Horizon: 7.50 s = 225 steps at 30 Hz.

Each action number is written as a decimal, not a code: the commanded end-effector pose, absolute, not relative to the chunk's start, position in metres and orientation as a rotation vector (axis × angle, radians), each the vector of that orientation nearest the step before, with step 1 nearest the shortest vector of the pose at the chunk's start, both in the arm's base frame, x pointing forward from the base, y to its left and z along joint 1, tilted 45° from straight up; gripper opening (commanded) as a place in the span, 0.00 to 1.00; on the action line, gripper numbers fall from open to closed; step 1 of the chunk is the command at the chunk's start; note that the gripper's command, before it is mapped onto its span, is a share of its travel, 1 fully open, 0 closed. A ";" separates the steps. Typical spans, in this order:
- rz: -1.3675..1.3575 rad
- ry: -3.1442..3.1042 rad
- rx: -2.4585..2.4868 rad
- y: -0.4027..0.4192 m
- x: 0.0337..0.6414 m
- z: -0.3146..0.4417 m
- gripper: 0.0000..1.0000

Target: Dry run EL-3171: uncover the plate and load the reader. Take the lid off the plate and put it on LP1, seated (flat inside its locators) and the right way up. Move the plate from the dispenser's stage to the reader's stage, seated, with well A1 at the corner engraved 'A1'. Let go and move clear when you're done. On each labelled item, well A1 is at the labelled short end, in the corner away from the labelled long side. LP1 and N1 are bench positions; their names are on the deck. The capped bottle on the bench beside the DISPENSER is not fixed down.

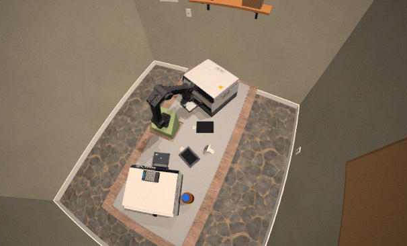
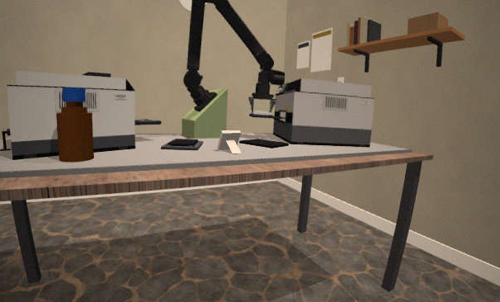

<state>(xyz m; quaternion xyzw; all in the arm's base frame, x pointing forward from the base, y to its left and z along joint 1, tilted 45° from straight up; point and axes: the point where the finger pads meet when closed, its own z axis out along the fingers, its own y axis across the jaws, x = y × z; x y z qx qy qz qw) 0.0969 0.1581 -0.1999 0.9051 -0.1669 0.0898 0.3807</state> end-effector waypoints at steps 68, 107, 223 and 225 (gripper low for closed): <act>0.251 -0.468 2.316 0.176 0.102 -0.202 0.86; 0.241 -0.463 2.355 0.186 0.105 -0.200 0.86; 0.225 -0.438 2.295 0.148 0.098 -0.209 0.86; 0.225 -0.438 2.294 0.148 0.098 -0.210 0.86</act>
